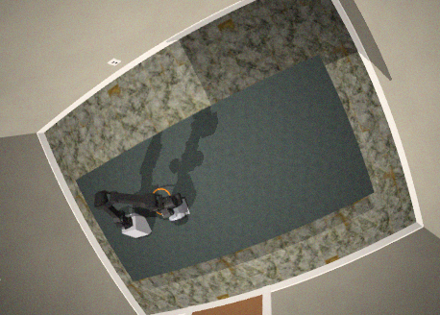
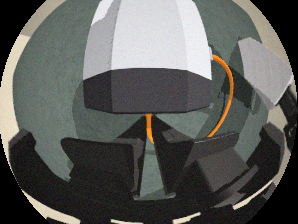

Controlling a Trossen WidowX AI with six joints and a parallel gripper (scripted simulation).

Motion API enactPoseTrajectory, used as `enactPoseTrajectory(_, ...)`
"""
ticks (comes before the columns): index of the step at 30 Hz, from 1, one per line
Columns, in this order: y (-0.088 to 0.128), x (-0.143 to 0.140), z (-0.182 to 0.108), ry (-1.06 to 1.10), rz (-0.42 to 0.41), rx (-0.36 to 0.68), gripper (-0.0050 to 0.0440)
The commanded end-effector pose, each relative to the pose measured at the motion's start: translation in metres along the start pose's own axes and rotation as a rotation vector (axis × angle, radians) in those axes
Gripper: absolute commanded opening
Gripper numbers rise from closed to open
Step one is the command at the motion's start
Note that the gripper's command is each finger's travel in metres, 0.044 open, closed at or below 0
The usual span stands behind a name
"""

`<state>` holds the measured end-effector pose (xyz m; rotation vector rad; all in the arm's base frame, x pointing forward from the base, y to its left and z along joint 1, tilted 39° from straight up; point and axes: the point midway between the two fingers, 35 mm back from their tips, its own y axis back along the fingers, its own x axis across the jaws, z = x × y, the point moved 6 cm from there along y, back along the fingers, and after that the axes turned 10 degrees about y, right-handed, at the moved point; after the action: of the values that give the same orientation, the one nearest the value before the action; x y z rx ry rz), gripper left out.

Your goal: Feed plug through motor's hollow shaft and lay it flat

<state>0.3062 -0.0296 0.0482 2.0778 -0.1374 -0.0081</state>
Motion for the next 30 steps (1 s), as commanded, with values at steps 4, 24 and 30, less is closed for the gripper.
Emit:
enactPoseTrajectory(4,0.0,0.0,0.003,-0.002,-0.001,-0.001,0.0)
enactPoseTrajectory(24,-0.001,-0.001,0.008,-0.009,-0.002,0.001,0.0096)
enactPoseTrajectory(30,0.019,0.004,-0.009,-0.007,-0.005,-0.002,0.01)
